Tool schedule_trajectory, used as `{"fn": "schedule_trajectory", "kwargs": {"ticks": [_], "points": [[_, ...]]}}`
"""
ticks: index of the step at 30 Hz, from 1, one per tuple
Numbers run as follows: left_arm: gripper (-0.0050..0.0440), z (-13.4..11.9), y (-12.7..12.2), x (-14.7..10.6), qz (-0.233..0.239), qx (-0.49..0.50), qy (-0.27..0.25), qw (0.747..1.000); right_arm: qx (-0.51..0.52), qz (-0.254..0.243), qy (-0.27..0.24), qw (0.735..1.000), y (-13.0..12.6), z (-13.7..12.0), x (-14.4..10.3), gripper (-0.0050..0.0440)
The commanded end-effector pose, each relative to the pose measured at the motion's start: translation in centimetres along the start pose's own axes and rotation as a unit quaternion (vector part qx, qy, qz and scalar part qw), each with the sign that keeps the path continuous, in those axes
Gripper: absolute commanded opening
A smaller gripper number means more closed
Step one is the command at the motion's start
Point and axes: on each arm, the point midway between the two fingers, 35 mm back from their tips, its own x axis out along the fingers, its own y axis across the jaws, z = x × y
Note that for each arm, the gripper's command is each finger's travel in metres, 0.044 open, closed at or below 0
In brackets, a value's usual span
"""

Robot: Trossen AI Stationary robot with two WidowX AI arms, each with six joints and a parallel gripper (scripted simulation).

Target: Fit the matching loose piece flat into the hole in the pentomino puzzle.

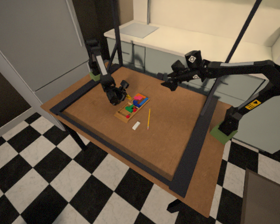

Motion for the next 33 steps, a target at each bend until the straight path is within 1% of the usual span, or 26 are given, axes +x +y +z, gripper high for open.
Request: {"fn": "schedule_trajectory", "kwargs": {"ticks": [1, 4, 7, 13, 15, 17, 19, 21, 23, 25, 26, 28, 33], "points": [[0.0440, 1.0, 0.1, -0.5, 0.001, -0.002, -0.014, 1.000, -0.012, -0.002, -0.011, 1.000, 0.7, 0.5, -0.7, 0.0134], [0.0440, 1.0, 0.1, -0.5, 0.001, -0.002, -0.014, 1.000, -0.012, -0.002, -0.011, 1.000, 0.7, 0.5, -0.7, 0.0134], [0.0440, 1.0, 0.1, -0.5, 0.001, -0.002, -0.014, 1.000, -0.021, -0.005, -0.020, 1.000, 1.0, 0.9, -2.3, 0.0206], [0.0440, 1.0, 0.1, -0.5, 0.001, -0.002, -0.014, 1.000, -0.021, -0.008, -0.019, 1.000, 1.0, 0.7, -6.2, 0.0350], [0.0440, 1.0, 0.1, -0.5, 0.001, -0.002, -0.014, 1.000, -0.019, -0.008, -0.017, 1.000, 0.8, 0.7, -7.1, 0.0398], [0.0440, 1.0, 0.1, -0.5, 0.001, -0.002, -0.014, 1.000, -0.012, -0.009, -0.009, 1.000, 0.6, 0.4, -6.5, 0.0350], [0.0440, 1.0, 0.1, -0.5, 0.001, -0.002, -0.014, 1.000, -0.017, -0.025, -0.009, 1.000, 1.1, 0.5, -6.5, 0.0302], [0.0440, 1.0, 0.1, -0.5, 0.001, -0.002, -0.014, 1.000, -0.017, -0.025, -0.009, 1.000, 1.1, 0.5, -6.5, 0.0302], [0.0440, 1.0, 0.1, -0.5, 0.001, -0.002, -0.014, 1.000, -0.015, -0.053, 0.001, 0.998, 1.2, 0.4, -5.8, 0.0254], [0.0440, 1.0, 0.1, -0.5, 0.001, -0.002, -0.014, 1.000, -0.014, -0.097, 0.009, 0.995, 1.3, 0.4, -4.9, 0.0206], [0.0440, 1.0, 0.1, -0.5, 0.001, -0.002, -0.014, 1.000, -0.014, -0.126, 0.011, 0.992, 1.4, 0.5, -4.5, 0.0192], [0.0440, 1.0, 0.1, -0.5, 0.001, -0.002, -0.014, 1.000, -0.014, -0.183, 0.008, 0.983, 1.7, 0.8, -3.7, 0.0192], [0.0440, 1.0, 0.1, -0.5, 0.001, -0.002, -0.014, 1.000, -0.015, -0.297, -0.016, 0.955, 2.7, 1.3, -2.3, 0.0192]]}}
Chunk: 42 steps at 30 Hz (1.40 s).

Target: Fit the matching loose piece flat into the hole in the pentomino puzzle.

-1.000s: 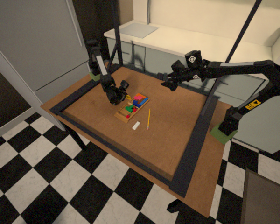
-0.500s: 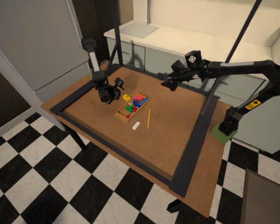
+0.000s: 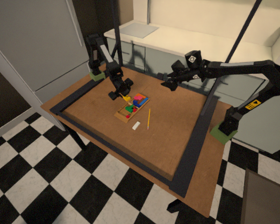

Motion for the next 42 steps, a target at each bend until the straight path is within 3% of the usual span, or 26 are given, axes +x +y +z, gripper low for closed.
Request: {"fn": "schedule_trajectory", "kwargs": {"ticks": [1, 10, 32, 36, 42], "points": [[0.0440, 1.0, 0.1, -0.5, 0.001, -0.002, -0.014, 1.000, 0.001, -0.091, -0.028, 0.995, 1.4, 0.2, -0.5, 0.0192], [0.0440, 1.0, 0.1, -0.5, 0.001, -0.002, -0.014, 1.000, -0.003, -0.155, -0.026, 0.988, 2.1, -0.6, 0.3, 0.0192], [0.0440, 1.0, 0.1, -0.5, 0.001, -0.002, -0.014, 1.000, -0.001, -0.156, -0.010, 0.988, 0.7, -0.8, 3.4, 0.0192], [0.0440, 1.0, 0.1, -0.5, 0.001, -0.002, -0.014, 1.000, -0.003, -0.153, -0.022, 0.988, 1.1, -0.3, 2.6, 0.0153], [0.0440, 1.0, 0.1, -0.5, 0.001, -0.002, -0.014, 1.000, -0.003, -0.153, -0.022, 0.988, 1.1, -0.3, 2.6, 0.0133]]}}
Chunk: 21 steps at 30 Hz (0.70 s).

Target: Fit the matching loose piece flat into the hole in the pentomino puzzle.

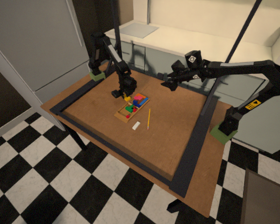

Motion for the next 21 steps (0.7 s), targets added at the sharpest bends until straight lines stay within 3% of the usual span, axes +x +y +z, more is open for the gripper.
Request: {"fn": "schedule_trajectory", "kwargs": {"ticks": [1, 8, 18, 19, 21], "points": [[0.0440, 1.0, 0.1, -0.5, 0.001, -0.002, -0.014, 1.000, 0.000, 0.001, -0.017, 1.000, 0.0, 0.6, -1.1, 0.0133], [0.0440, 1.0, 0.1, -0.5, 0.001, -0.002, -0.014, 1.000, 0.000, 0.001, -0.017, 1.000, 0.0, 0.6, -1.1, 0.0073], [0.0440, 1.0, 0.1, -0.5, 0.001, -0.002, -0.014, 1.000, 0.000, 0.001, -0.017, 1.000, 0.0, 0.6, -1.1, 0.0033], [0.0440, 1.0, 0.1, -0.5, 0.001, -0.002, -0.014, 1.000, 0.000, 0.001, -0.017, 1.000, 0.0, 0.6, -1.1, 0.0009], [0.0440, 1.0, 0.1, -0.5, 0.001, -0.002, -0.014, 1.000, 0.001, 0.002, -0.029, 1.000, 0.0, 1.0, -2.2, 0.0000]]}}
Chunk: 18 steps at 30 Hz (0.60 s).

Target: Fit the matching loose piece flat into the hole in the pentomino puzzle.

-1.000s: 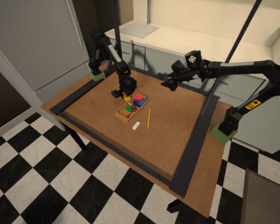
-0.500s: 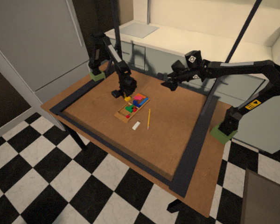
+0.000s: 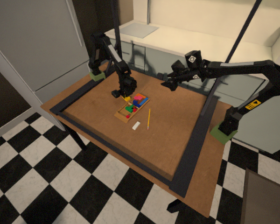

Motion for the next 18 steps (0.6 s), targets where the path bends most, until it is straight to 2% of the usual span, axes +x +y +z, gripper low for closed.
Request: {"fn": "schedule_trajectory", "kwargs": {"ticks": [1, 7, 13, 18], "points": [[0.0440, 1.0, 0.1, -0.5, 0.001, -0.002, -0.014, 1.000, 0.001, 0.002, -0.028, 1.000, 0.0, 1.0, -2.6, -0.0001], [0.0440, 1.0, 0.1, -0.5, 0.001, -0.002, -0.014, 1.000, 0.001, 0.002, -0.028, 1.000, 0.1, 0.8, -6.5, -0.0003], [0.0440, 1.0, 0.1, -0.5, 0.001, -0.002, -0.014, 1.000, 0.001, 0.001, -0.021, 1.000, 0.0, 0.7, -6.4, -0.0005], [0.0440, 1.0, 0.1, -0.5, 0.001, -0.002, -0.014, 1.000, 0.001, 0.002, -0.028, 1.000, 0.1, 0.7, -7.7, -0.0042]]}}
